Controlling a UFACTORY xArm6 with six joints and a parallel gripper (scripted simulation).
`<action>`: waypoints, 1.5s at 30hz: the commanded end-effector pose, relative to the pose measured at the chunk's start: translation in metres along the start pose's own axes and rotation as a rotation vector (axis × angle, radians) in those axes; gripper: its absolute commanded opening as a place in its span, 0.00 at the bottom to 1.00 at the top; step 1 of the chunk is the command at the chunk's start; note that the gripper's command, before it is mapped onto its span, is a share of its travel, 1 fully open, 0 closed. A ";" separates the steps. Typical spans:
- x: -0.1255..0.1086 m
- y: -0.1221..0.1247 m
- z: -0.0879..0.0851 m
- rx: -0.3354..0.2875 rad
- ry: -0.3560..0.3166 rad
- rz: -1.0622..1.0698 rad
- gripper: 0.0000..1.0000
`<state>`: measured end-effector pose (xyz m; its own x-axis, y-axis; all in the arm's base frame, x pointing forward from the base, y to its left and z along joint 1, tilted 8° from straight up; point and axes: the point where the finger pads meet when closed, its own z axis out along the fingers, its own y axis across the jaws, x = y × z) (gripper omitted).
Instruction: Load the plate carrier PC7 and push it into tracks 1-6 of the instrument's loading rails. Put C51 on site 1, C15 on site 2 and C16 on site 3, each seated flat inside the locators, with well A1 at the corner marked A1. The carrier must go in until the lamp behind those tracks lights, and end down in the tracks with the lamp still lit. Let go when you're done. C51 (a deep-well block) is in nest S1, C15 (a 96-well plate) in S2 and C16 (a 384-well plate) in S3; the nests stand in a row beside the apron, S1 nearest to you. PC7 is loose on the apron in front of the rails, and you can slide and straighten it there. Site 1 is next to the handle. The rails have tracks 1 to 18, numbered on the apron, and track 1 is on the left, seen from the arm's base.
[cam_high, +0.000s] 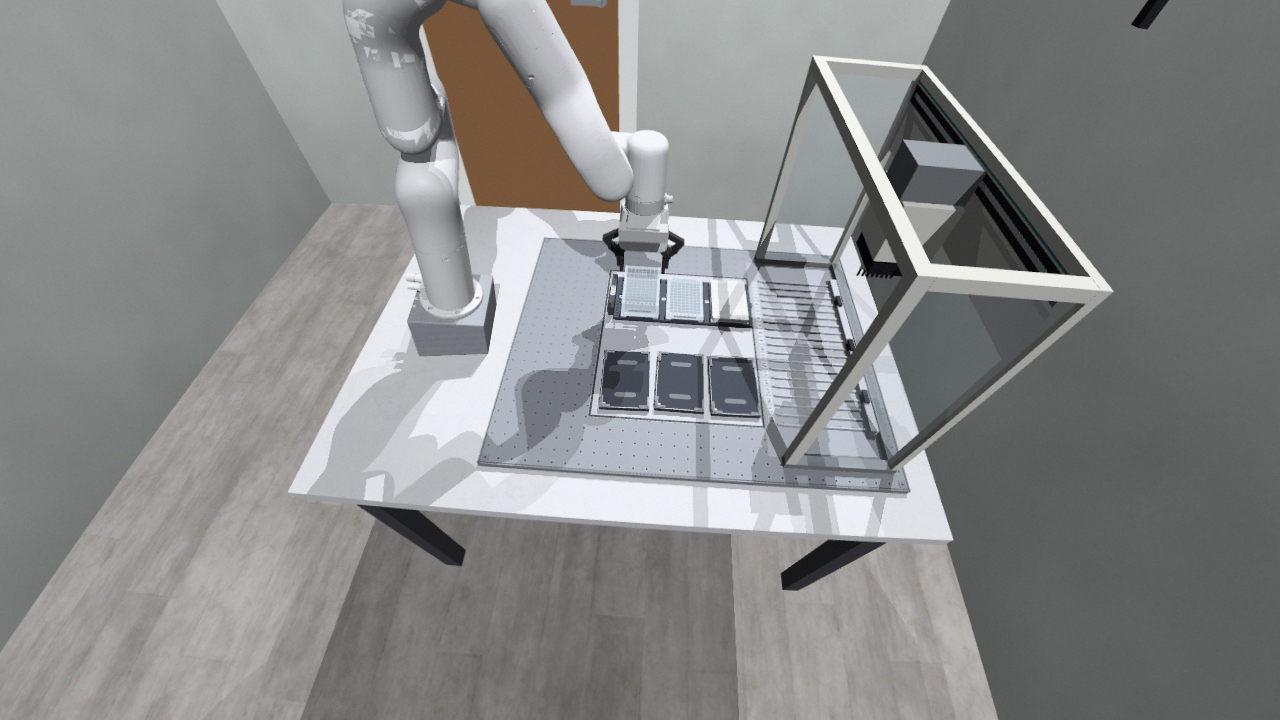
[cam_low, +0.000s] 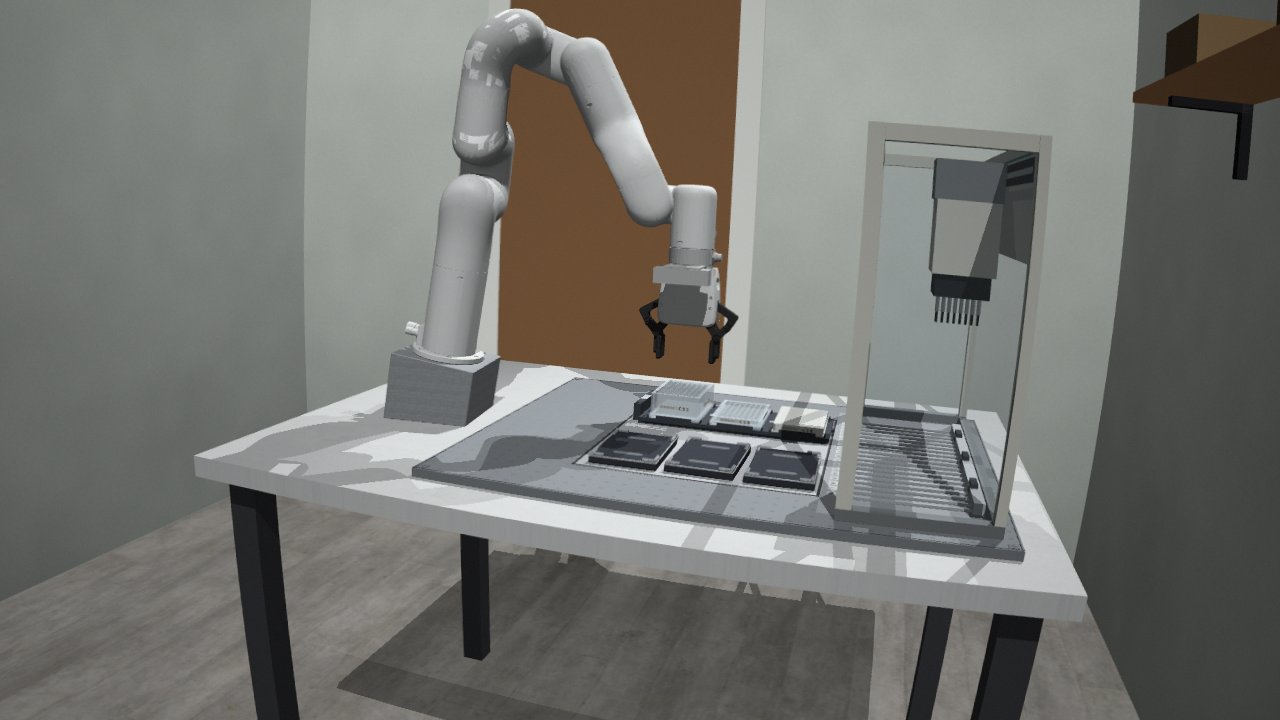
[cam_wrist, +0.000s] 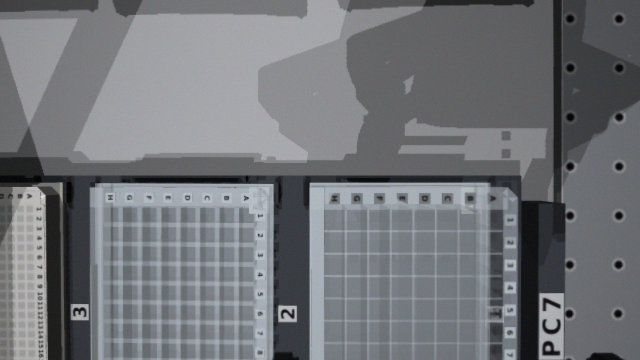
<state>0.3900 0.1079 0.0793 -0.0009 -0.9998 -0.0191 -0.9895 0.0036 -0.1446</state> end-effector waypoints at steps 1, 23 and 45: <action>0.000 -0.001 -0.006 0.003 -0.001 0.000 1.00; 0.000 -0.001 -0.039 0.003 -0.001 0.000 1.00; 0.000 -0.001 -0.061 0.003 -0.001 0.000 1.00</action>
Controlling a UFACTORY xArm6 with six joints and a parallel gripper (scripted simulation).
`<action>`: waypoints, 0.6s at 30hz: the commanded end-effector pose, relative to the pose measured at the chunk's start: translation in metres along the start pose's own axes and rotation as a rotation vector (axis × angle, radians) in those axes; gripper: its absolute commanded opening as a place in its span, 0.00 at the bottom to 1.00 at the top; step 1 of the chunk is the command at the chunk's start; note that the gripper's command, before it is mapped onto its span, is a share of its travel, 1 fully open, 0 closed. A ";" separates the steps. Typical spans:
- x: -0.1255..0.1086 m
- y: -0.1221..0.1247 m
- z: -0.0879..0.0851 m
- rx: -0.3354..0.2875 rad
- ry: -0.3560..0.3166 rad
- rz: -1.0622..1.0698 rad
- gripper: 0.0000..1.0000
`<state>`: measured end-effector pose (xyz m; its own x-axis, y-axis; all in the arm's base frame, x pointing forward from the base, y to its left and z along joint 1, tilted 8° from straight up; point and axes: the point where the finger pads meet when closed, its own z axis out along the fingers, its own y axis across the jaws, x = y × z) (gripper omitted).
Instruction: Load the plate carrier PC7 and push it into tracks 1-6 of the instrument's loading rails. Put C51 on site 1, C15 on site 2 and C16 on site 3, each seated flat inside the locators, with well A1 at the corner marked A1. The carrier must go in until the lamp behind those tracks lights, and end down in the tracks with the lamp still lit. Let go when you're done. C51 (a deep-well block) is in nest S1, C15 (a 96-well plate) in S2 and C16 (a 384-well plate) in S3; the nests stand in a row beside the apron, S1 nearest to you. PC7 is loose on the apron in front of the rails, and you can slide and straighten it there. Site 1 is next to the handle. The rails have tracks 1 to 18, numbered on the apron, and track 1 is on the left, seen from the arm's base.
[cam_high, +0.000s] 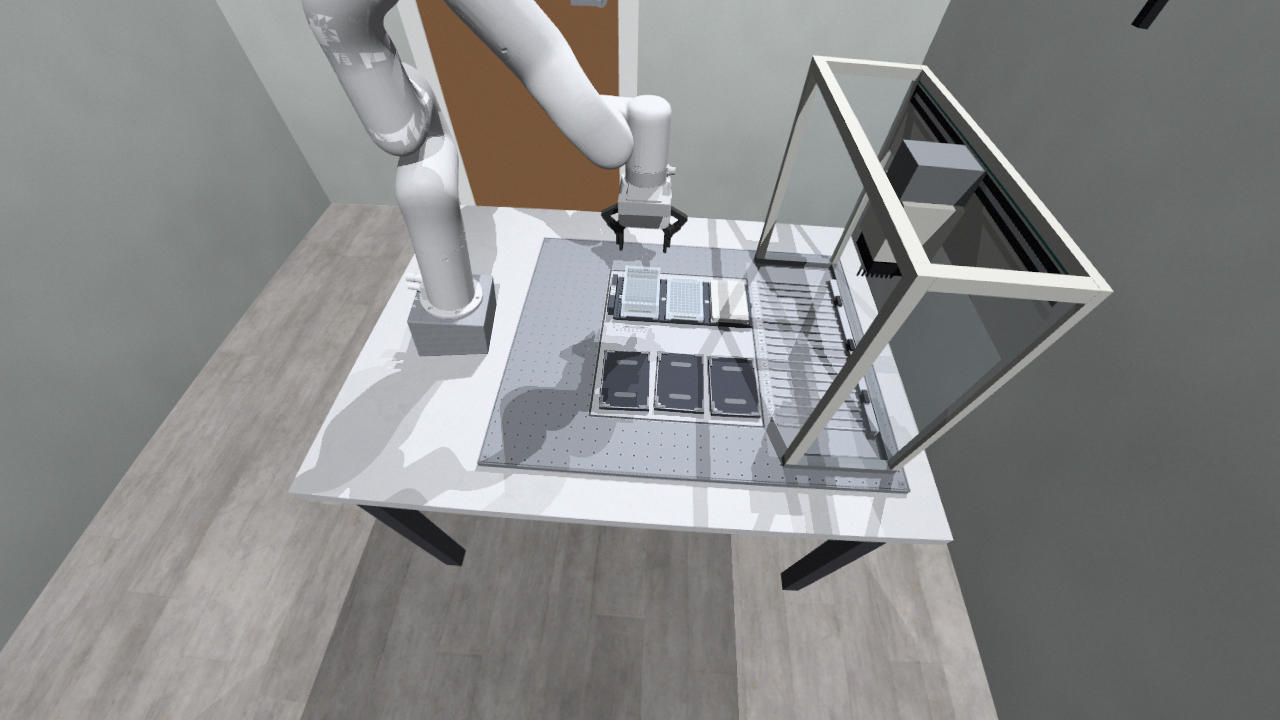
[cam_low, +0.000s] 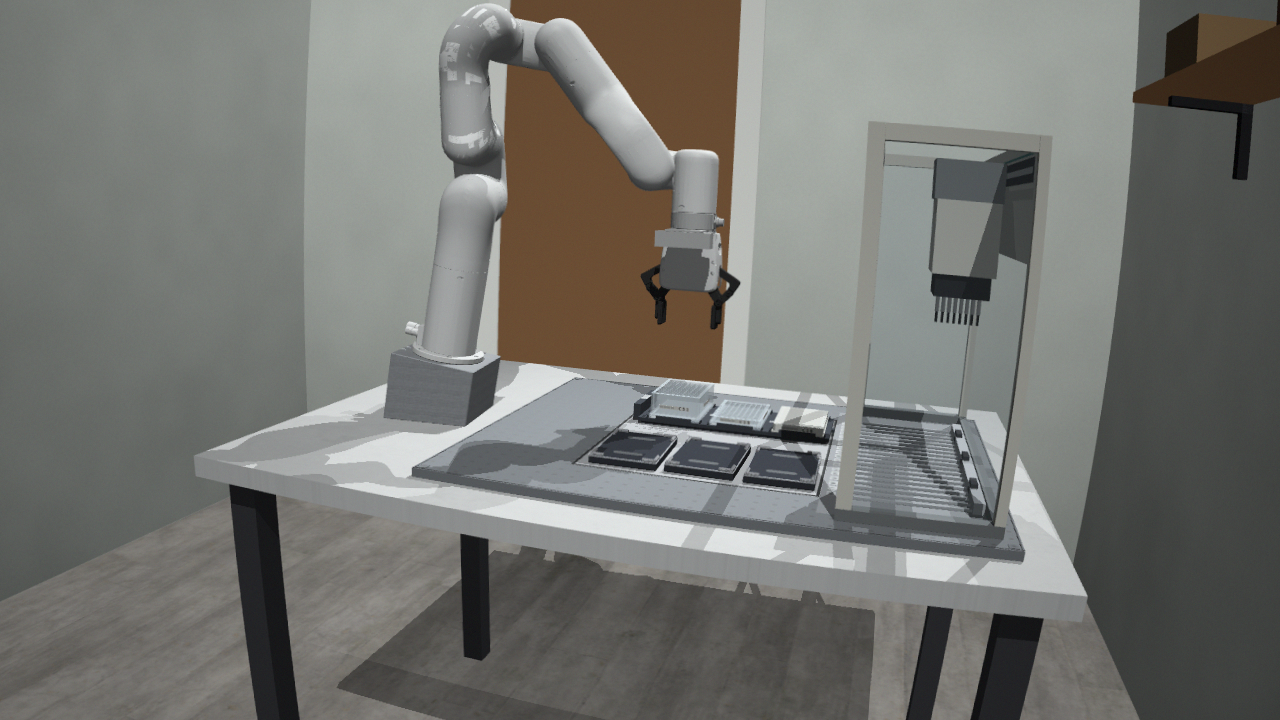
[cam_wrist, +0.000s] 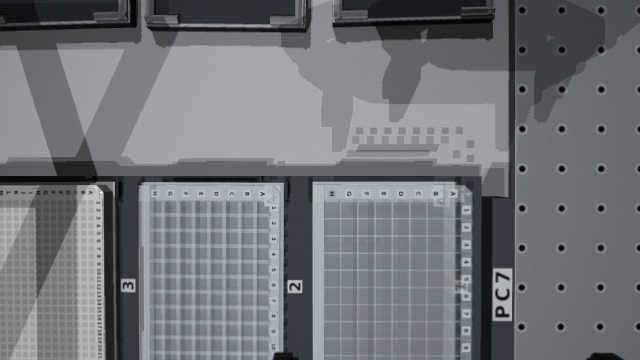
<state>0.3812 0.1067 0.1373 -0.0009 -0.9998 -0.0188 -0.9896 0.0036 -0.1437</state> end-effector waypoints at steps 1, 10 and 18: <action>0.000 -0.001 -0.002 0.004 -0.001 0.000 1.00; 0.010 -0.012 0.002 0.004 -0.001 0.000 1.00; 0.037 -0.039 0.014 0.004 -0.001 0.000 1.00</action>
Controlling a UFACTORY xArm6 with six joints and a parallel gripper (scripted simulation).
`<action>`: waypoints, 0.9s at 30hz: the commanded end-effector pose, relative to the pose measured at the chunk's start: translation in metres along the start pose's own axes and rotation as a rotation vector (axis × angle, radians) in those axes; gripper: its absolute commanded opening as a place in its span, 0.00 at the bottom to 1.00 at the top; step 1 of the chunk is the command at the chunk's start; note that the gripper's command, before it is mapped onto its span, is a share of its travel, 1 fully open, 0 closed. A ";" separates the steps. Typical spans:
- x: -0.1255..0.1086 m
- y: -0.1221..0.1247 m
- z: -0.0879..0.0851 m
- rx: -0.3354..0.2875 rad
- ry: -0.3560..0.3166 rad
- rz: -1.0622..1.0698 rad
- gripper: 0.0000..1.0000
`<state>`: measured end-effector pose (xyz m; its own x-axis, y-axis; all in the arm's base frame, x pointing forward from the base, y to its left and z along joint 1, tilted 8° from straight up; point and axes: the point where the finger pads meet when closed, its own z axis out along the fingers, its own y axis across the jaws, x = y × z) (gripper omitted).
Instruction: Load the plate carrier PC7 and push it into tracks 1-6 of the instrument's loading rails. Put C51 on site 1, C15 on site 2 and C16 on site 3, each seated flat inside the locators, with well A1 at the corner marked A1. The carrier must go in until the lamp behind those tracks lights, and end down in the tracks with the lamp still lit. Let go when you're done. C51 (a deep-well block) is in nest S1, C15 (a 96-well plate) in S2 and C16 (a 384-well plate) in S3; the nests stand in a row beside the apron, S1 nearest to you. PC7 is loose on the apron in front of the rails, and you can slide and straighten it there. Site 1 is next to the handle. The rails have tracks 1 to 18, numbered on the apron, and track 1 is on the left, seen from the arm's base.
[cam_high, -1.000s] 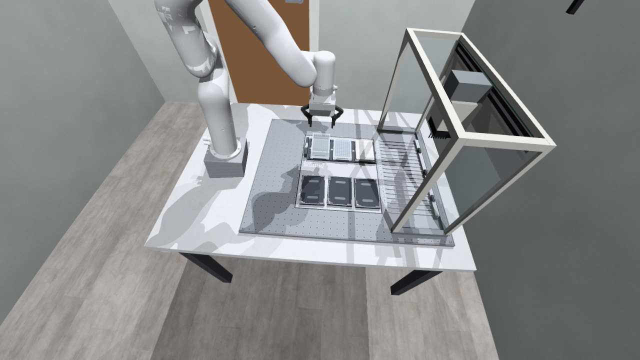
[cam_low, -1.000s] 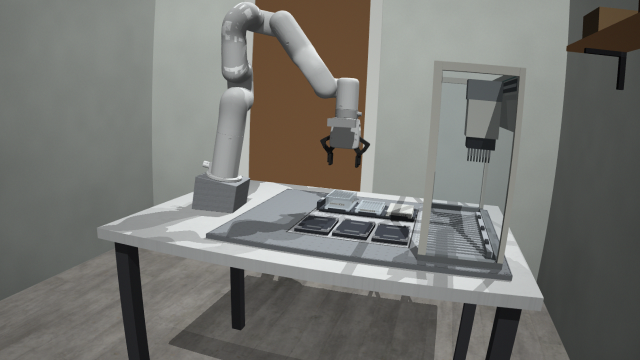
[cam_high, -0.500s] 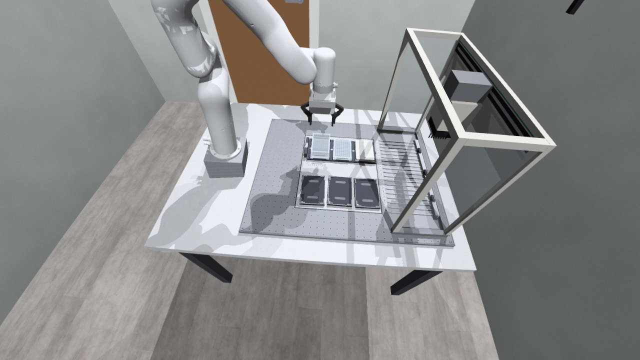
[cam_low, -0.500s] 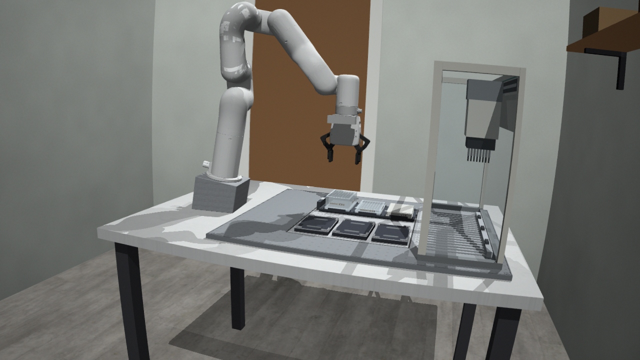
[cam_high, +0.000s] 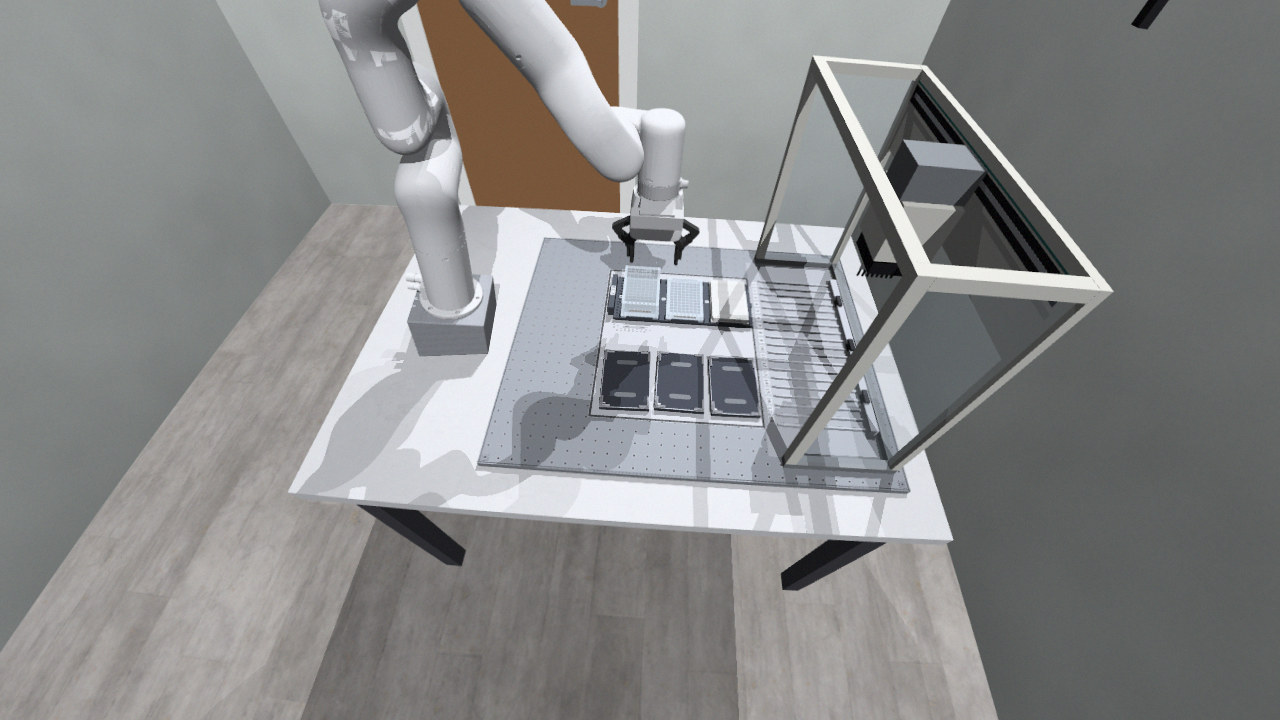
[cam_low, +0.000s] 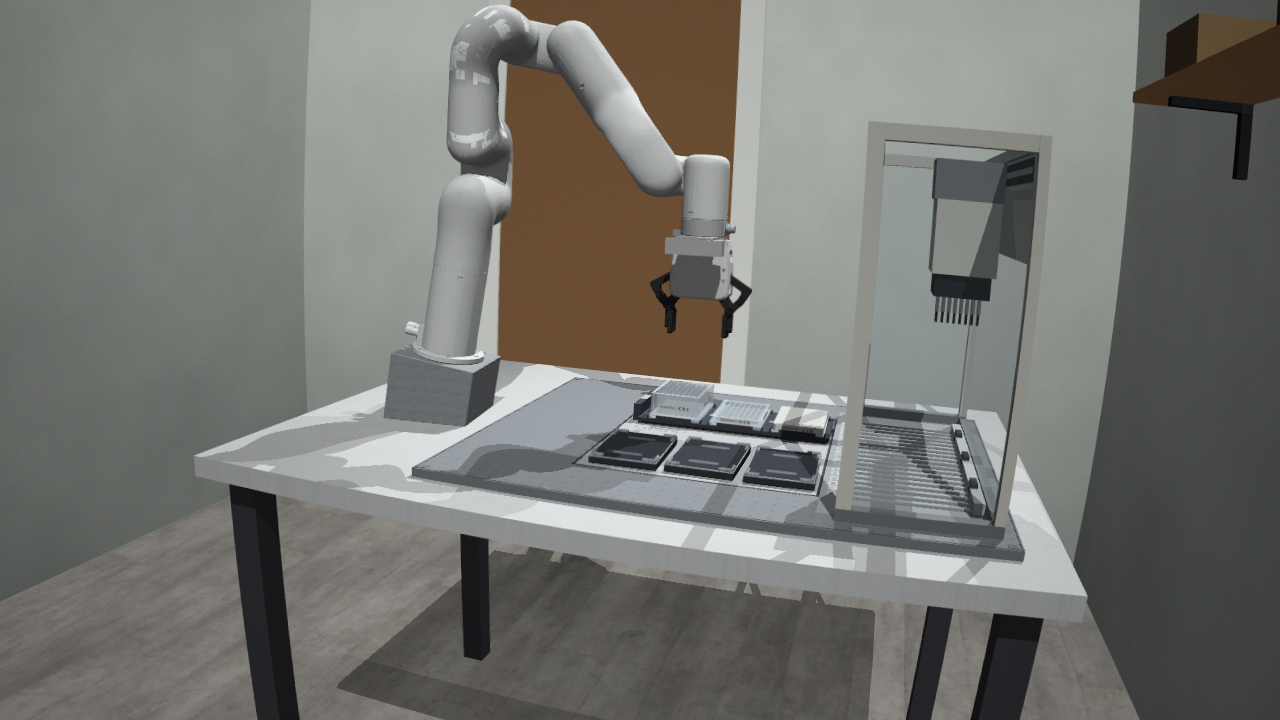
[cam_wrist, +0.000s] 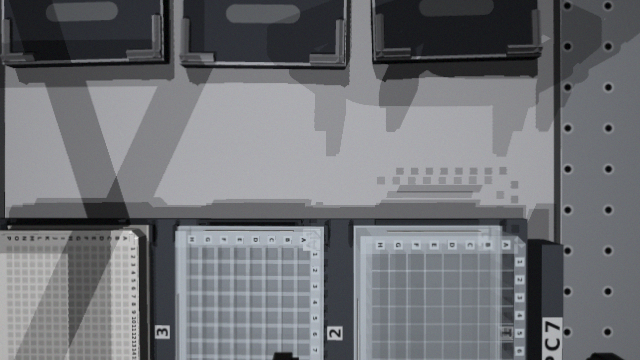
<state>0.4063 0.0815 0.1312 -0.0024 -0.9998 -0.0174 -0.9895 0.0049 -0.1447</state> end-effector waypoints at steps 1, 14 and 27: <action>0.015 -0.018 0.006 0.003 -0.002 -0.001 1.00; 0.052 -0.056 0.021 0.003 -0.002 -0.001 1.00; 0.073 -0.077 0.030 0.003 -0.002 -0.001 1.00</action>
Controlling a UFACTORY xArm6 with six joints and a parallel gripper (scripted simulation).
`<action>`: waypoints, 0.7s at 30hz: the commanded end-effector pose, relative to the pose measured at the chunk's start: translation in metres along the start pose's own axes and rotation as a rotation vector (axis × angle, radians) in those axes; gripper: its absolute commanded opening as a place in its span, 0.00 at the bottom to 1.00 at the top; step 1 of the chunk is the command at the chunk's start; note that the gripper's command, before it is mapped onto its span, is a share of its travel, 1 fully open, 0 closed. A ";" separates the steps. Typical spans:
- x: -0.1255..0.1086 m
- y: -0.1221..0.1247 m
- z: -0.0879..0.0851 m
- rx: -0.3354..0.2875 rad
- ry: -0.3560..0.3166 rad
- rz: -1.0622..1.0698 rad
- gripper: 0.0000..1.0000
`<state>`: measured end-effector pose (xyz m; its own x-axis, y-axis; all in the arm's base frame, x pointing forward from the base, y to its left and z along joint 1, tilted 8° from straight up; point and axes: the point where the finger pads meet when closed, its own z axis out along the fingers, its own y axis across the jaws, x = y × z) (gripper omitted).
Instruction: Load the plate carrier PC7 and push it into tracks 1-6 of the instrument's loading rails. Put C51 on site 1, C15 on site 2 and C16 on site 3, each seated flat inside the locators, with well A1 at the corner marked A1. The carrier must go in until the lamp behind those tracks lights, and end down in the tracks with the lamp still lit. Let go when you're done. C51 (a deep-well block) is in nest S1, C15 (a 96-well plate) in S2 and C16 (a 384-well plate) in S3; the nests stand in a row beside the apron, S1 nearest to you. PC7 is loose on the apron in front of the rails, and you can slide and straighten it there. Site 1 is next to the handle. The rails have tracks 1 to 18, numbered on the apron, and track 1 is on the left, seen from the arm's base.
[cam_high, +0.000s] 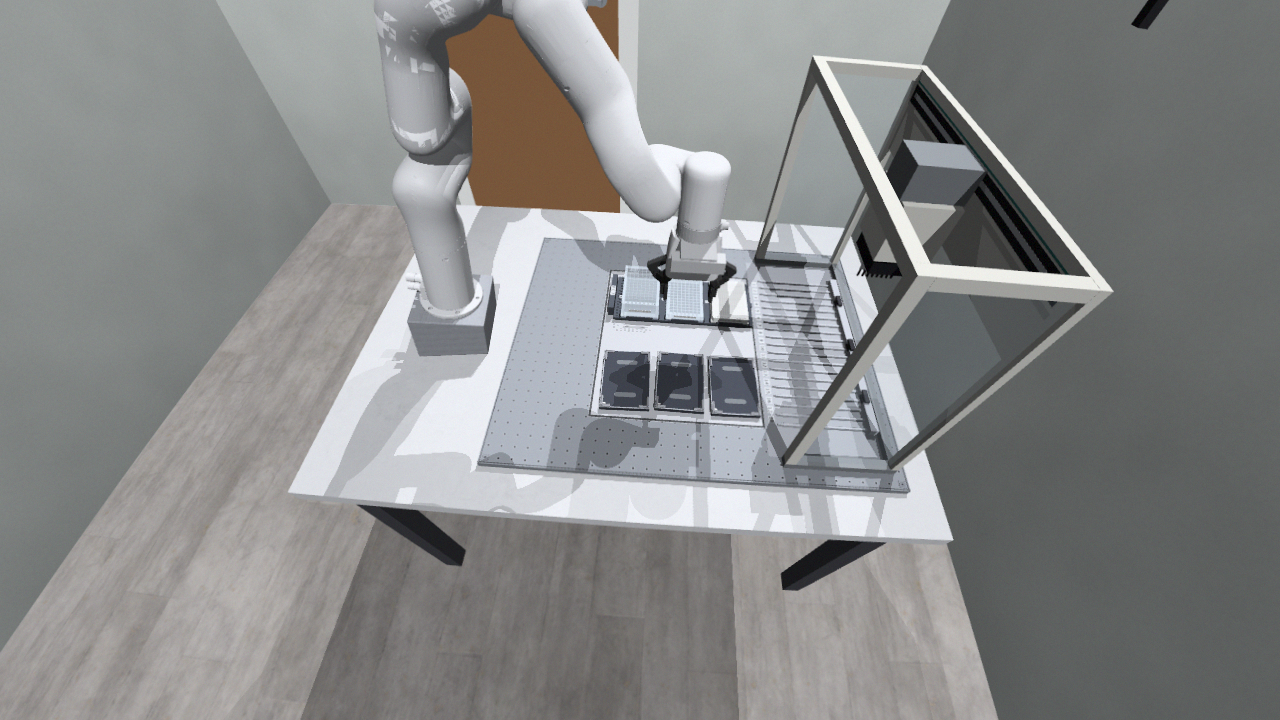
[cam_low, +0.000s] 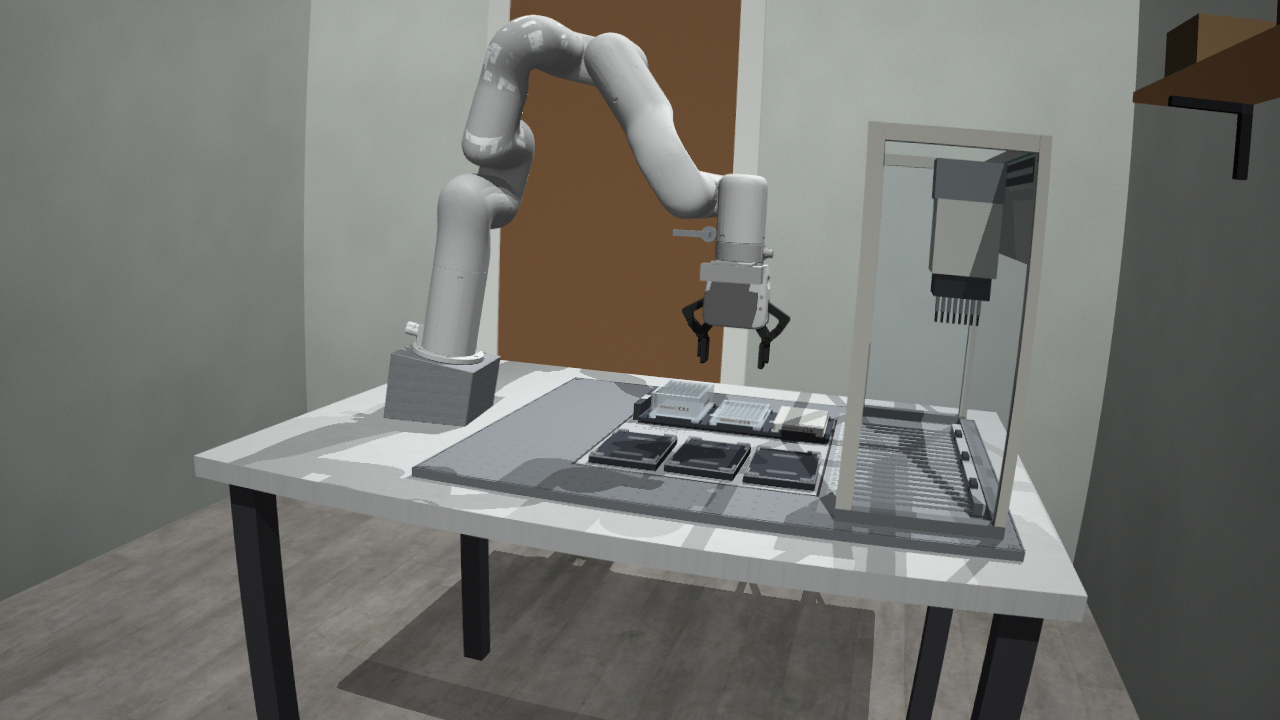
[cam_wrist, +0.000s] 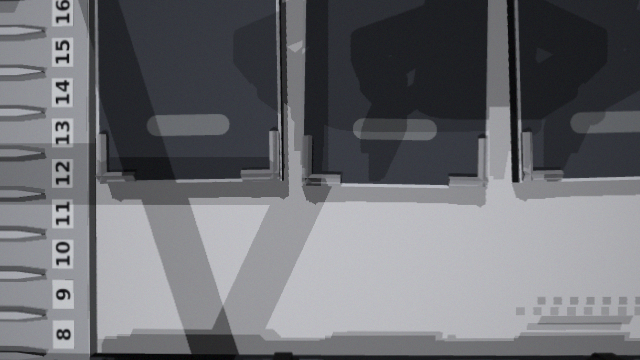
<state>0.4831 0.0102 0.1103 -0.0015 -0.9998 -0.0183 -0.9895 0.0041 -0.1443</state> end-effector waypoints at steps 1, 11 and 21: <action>0.001 -0.003 -0.001 0.004 -0.001 0.000 1.00; 0.001 -0.003 -0.001 0.004 -0.001 0.000 1.00; 0.001 -0.004 0.014 0.004 -0.001 0.000 1.00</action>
<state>0.4862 0.0090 0.1004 -0.0011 -0.9998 -0.0189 -0.9897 0.0038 -0.1433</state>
